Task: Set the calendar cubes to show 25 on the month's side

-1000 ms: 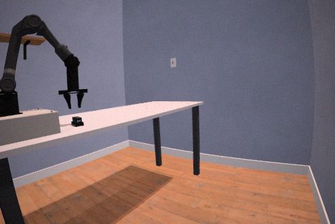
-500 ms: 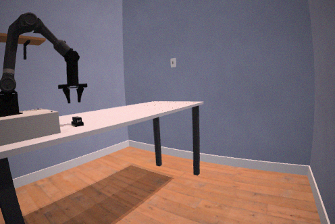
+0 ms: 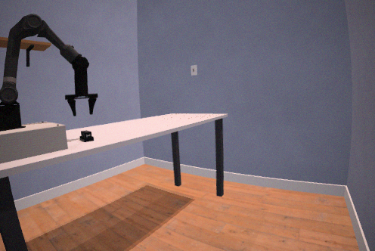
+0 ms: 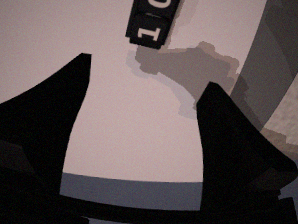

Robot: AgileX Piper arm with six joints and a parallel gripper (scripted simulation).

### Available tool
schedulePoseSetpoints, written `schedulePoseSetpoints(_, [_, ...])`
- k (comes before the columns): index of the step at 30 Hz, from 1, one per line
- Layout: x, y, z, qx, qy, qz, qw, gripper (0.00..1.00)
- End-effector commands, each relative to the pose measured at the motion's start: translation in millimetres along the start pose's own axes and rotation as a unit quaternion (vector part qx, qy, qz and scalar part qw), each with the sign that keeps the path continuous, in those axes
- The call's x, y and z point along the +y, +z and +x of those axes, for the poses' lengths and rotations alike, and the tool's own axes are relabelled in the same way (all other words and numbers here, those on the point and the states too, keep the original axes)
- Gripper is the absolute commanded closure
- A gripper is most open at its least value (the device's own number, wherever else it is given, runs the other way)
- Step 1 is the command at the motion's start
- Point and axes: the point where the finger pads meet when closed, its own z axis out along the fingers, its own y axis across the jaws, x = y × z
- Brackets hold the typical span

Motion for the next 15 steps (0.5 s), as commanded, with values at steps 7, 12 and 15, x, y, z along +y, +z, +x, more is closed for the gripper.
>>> schedulePoseSetpoints(7, [1.5,-3.5,0.6,0.001,0.0,-0.003,1.0,0.0])
schedulePoseSetpoints(12, [1.4,-12.1,0.6,0.001,0.0,-0.003,1.0,0.0])
schedulePoseSetpoints(15, [1.4,-19.5,0.6,0.001,0.0,-0.003,1.0,0.0])
